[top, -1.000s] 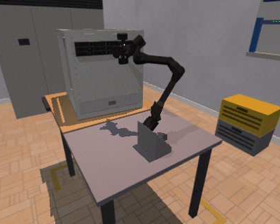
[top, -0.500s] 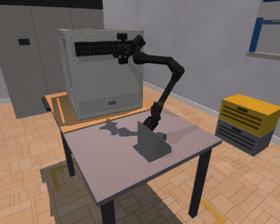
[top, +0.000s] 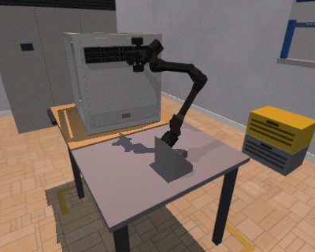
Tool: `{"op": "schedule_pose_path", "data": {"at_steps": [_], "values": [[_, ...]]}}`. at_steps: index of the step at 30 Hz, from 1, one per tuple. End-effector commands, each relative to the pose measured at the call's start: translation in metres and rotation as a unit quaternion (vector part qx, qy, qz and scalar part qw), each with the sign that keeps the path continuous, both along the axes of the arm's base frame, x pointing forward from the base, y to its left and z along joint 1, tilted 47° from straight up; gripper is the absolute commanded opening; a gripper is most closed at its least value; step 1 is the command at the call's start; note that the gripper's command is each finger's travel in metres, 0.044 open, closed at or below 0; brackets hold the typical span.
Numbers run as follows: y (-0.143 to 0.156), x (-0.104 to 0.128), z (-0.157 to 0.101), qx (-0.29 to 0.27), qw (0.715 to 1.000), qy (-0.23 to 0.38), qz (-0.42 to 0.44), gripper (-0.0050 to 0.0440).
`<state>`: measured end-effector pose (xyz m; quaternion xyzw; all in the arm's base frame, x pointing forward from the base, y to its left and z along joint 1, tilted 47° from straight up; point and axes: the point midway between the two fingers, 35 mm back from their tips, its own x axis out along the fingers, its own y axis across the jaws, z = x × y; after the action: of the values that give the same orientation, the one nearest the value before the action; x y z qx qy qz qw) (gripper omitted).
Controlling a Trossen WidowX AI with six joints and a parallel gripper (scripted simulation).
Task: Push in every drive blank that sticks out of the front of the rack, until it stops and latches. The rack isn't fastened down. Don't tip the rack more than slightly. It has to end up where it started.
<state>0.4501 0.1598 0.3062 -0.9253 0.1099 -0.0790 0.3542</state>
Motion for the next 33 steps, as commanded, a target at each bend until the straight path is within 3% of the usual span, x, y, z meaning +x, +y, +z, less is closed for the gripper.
{"op": "schedule_pose_path", "data": {"at_steps": [1, 33], "values": [[0.0007, 0.0024, 0.0068, 0.005, 1.0, -0.007, 0.001, -0.005], [-0.0008, 0.008, 0.0074, 0.005, 1.0, -0.007, 0.001, -0.005]]}}
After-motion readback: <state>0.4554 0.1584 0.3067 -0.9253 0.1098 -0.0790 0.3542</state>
